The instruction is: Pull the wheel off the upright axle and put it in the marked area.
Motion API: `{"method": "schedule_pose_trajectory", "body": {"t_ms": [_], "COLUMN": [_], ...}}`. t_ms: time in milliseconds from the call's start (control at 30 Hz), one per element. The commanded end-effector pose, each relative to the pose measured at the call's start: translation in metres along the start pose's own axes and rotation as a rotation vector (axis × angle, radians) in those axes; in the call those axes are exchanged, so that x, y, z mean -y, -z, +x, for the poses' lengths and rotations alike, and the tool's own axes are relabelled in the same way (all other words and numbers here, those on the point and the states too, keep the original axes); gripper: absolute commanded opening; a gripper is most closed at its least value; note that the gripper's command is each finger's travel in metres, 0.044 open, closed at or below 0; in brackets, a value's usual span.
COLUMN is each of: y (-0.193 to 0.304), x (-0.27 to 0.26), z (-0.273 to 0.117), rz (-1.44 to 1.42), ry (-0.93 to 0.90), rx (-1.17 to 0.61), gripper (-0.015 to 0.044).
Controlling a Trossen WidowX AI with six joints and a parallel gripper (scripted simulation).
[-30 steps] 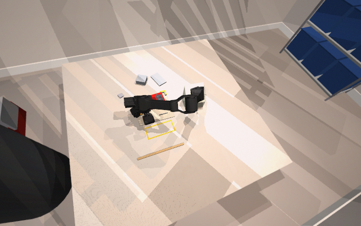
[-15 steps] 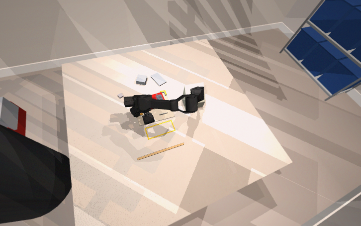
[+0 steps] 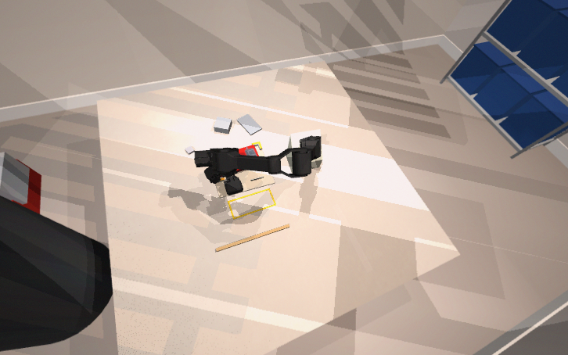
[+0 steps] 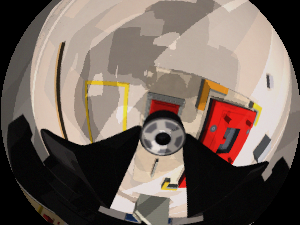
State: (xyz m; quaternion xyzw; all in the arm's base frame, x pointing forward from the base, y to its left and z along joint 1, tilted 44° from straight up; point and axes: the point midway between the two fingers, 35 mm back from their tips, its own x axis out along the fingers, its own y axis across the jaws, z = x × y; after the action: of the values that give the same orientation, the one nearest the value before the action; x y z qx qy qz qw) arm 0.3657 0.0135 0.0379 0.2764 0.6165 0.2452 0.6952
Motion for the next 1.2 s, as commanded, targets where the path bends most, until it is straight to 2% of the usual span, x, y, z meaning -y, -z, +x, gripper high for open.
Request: {"method": "schedule_pose_trajectory", "body": {"t_ms": [0,1167], "y": [-0.001,0.0], "x": [-0.001,-0.001], "z": [-0.005,-0.019], "rz": [-0.005,-0.003], "ry": [0.001,0.0], "rx": [0.008,0.009], "gripper": [0.0,0.0]}}
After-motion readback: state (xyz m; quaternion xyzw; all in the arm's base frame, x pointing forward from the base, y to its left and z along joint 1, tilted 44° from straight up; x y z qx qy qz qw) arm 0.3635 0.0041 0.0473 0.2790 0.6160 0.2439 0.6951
